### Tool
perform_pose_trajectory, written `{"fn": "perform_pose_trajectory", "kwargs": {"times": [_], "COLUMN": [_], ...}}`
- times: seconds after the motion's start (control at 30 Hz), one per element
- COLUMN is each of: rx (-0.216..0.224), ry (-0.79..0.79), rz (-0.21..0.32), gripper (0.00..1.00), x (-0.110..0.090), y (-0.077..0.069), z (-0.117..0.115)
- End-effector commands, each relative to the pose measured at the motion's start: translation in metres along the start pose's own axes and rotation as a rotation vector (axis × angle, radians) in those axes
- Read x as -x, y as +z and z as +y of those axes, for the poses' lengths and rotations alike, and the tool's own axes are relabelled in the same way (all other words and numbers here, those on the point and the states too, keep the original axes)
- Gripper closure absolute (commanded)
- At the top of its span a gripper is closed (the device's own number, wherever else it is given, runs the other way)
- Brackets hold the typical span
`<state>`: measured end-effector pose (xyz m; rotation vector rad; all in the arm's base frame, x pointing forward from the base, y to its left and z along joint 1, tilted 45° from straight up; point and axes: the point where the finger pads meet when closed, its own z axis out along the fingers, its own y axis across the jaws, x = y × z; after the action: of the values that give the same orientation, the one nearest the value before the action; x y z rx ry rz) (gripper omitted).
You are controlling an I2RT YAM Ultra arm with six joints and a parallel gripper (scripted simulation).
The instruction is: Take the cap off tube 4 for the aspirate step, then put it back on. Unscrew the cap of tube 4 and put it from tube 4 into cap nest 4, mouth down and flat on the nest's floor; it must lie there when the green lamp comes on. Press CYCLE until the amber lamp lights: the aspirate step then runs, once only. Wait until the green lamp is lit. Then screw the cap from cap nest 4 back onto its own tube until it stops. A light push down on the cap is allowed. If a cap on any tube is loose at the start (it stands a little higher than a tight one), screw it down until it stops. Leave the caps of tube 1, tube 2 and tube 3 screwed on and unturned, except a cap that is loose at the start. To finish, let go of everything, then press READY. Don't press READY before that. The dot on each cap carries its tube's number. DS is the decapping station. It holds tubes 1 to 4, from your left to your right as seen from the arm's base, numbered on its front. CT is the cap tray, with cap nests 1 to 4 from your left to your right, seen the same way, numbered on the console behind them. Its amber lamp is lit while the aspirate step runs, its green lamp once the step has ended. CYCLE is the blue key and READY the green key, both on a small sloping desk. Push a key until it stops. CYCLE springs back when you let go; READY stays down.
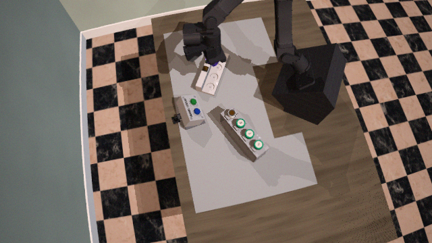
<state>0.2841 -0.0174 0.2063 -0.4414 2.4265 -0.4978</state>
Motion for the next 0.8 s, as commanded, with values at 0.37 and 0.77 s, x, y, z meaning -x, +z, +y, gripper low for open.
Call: {"fn": "perform_pose_trajectory", "kwargs": {"times": [0.37,0.77], "rx": [-0.065,-0.063], "ry": [0.054,0.054], "rz": [-0.021,-0.021], "gripper": [1.0,1.0], "x": [0.067,0.129], "y": [0.015,0.036], "z": [0.058,0.132]}}
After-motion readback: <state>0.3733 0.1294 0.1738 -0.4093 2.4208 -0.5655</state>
